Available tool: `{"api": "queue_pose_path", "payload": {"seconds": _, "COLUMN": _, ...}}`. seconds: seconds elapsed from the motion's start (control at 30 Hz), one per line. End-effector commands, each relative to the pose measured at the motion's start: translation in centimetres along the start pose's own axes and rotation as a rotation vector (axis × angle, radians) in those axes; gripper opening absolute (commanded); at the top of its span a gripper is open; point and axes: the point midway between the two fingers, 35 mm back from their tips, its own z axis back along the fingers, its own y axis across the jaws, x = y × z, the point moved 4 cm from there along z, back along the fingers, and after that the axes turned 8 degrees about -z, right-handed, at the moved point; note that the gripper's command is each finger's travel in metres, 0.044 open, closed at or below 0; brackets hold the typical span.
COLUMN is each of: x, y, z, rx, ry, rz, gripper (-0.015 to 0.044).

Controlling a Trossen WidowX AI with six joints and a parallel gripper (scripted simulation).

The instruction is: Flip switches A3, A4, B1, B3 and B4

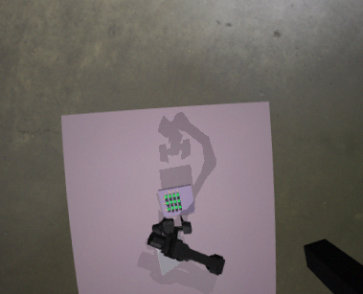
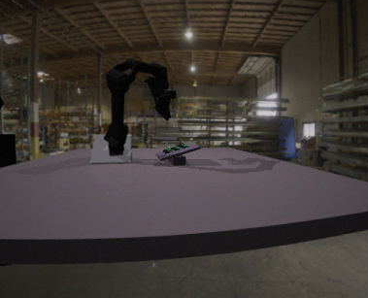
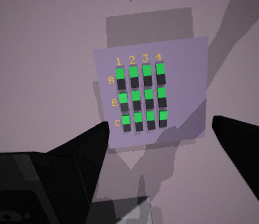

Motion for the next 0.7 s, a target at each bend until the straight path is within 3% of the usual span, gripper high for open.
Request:
{"api": "queue_pose_path", "payload": {"seconds": 0.0, "x": 0.1, "y": 0.0, "z": -0.2, "rx": 0.001, "ry": 0.004, "rz": 0.001, "gripper": 0.0374}}
{"api": "queue_pose_path", "payload": {"seconds": 0.23, "x": 2.2, "y": -1.0, "z": -7.4, "rx": 0.064, "ry": 0.126, "rz": 0.026, "gripper": 0.0190}}
{"api": "queue_pose_path", "payload": {"seconds": 0.47, "x": 2.2, "y": -1.1, "z": -9.0, "rx": 0.072, "ry": 0.128, "rz": 0.027, "gripper": 0.0006}}
{"api": "queue_pose_path", "payload": {"seconds": 0.67, "x": 1.7, "y": -1.0, "z": -11.6, "rx": 0.073, "ry": 0.107, "rz": 0.026, "gripper": 0.0000}}
